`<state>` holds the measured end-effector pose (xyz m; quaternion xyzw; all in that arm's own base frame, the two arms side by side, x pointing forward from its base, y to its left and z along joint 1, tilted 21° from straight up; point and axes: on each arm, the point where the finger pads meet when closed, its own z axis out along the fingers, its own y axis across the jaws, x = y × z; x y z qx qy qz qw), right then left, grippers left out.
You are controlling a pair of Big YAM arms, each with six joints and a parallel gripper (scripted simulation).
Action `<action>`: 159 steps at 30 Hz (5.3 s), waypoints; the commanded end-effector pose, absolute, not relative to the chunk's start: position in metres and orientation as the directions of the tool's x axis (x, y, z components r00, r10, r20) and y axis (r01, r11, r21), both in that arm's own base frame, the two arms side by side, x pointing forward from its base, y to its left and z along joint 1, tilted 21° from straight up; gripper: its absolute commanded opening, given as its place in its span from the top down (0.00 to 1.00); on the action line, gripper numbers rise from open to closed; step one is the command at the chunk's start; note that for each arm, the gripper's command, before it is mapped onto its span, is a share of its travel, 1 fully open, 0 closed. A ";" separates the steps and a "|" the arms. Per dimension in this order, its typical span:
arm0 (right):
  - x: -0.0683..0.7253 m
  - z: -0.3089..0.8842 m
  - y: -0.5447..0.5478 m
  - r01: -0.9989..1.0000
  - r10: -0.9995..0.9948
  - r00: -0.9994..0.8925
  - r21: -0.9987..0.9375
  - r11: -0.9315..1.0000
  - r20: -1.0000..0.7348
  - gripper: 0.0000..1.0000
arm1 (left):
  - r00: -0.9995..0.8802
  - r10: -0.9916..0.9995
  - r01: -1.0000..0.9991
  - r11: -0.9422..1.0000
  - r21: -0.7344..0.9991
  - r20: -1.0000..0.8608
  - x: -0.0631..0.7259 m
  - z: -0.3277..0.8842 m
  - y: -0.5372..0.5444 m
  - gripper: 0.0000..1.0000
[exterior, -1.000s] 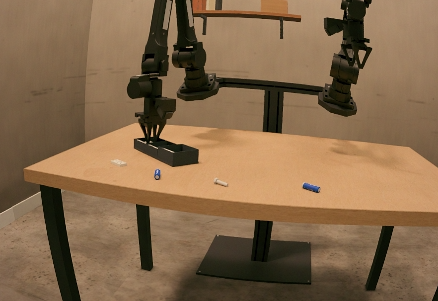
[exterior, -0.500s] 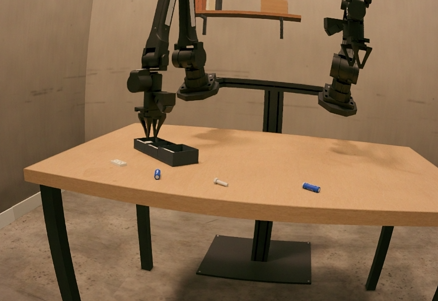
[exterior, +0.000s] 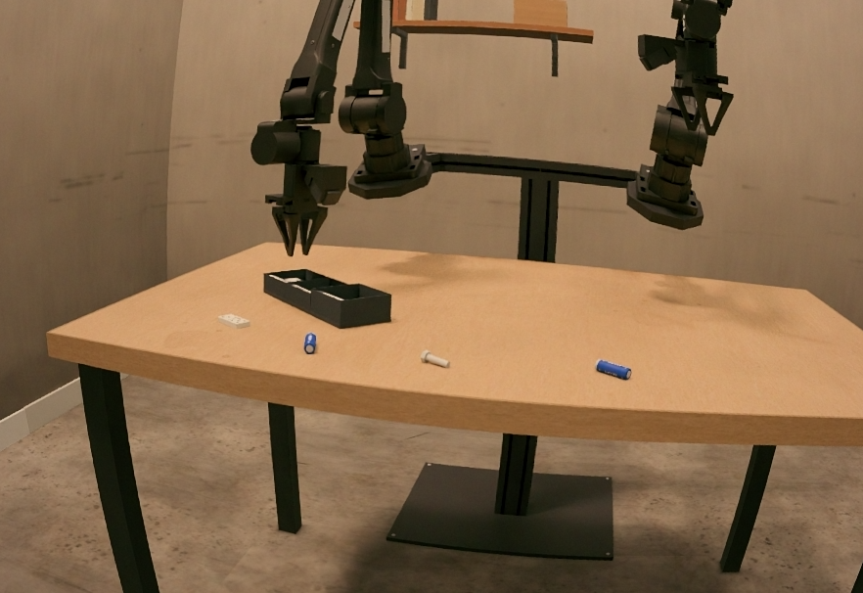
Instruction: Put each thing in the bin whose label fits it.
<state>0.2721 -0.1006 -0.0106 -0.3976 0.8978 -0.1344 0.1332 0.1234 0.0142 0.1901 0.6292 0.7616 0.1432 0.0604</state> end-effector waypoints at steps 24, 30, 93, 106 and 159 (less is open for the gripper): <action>0.269 -0.016 -0.104 -0.680 -0.748 -0.650 -0.341 0.649 -0.129 0.71 | -0.202 0.977 0.919 0.166 0.358 0.065 0.129 0.223 0.014 0.00; 0.275 -0.010 -0.103 -0.675 -0.749 -0.649 -0.352 0.648 -0.135 0.71 | -0.202 0.977 0.919 0.166 0.358 0.065 0.129 0.223 0.014 0.00; 0.354 0.010 -0.020 -0.812 -0.881 -0.471 -0.366 0.455 -0.051 0.71 | -0.202 0.977 0.919 0.166 0.358 0.065 0.129 0.223 0.014 0.00; 0.419 0.028 0.047 -0.811 -0.881 -0.470 -0.369 0.455 -0.054 0.71 | -0.202 0.977 0.919 0.166 0.358 0.065 0.129 0.223 0.014 0.00; 0.562 0.082 0.178 -0.793 -0.872 -0.483 -0.383 0.475 -0.080 0.71 | -0.202 0.977 0.919 0.166 0.358 0.065 0.129 0.223 0.014 0.00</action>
